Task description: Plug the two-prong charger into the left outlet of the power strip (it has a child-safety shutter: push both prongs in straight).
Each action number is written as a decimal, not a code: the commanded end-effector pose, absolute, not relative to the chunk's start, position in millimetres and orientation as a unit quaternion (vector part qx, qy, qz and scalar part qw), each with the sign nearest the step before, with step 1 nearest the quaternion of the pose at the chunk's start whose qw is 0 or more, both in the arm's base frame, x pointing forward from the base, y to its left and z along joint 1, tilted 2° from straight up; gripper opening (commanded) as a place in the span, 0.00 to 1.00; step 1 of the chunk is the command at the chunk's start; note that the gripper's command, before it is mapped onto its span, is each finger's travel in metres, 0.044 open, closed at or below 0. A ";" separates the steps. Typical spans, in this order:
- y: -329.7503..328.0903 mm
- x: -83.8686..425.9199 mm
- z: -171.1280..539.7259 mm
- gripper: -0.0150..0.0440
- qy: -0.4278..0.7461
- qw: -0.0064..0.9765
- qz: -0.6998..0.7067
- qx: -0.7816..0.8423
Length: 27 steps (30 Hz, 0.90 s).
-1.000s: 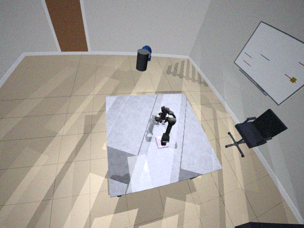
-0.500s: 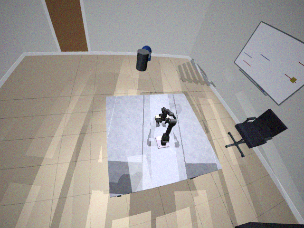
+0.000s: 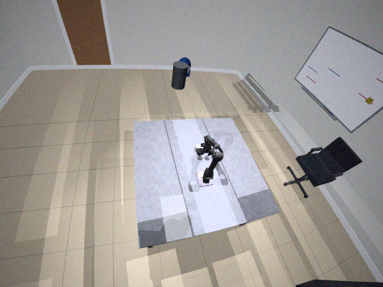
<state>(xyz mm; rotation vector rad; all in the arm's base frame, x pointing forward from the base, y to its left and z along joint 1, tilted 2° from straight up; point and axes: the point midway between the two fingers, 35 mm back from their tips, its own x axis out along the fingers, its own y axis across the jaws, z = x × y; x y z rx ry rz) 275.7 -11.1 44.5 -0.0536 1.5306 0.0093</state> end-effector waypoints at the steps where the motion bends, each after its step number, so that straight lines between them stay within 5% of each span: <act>1: -9.5 283.0 73.4 1.00 0.608 0.794 0.011 -0.022; 6: -7.9 287.8 108.0 1.00 0.500 0.865 0.016 -0.023; 27: -7.8 287.8 109.3 1.00 0.496 0.868 0.016 -0.023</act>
